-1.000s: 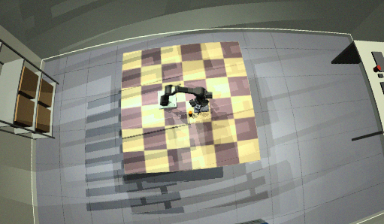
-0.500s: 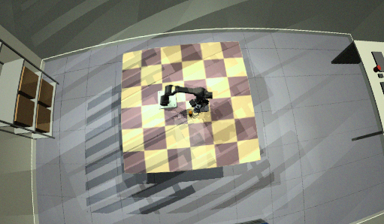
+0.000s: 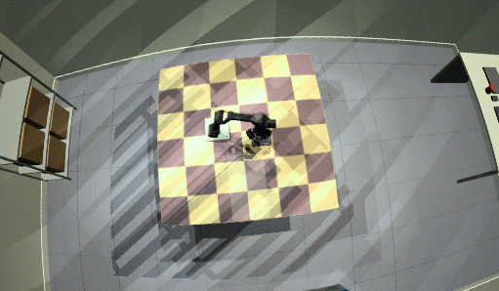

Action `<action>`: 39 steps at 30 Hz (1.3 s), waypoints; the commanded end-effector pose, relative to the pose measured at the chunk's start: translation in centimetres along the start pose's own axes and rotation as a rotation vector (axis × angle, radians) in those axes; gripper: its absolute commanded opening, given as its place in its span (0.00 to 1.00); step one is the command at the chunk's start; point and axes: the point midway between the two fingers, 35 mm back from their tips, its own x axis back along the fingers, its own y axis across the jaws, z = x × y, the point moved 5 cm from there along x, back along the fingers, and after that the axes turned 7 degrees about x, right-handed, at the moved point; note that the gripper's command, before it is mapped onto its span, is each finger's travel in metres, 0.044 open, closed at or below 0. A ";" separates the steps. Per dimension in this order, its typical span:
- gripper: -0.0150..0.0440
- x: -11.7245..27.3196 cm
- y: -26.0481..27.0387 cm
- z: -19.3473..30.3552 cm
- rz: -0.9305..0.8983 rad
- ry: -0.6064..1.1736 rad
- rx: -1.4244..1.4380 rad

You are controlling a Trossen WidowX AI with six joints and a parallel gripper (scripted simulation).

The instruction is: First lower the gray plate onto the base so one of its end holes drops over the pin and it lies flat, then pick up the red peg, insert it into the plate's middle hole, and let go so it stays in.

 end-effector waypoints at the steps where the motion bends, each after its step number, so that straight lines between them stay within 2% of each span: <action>1: 0.25 -0.3 0.0 0.0 0.000 -0.002 0.001; 10: 0.25 -1.5 -0.1 -0.1 0.001 -0.004 0.003; 39: 0.25 -1.6 -0.1 -0.2 0.001 0.001 -0.002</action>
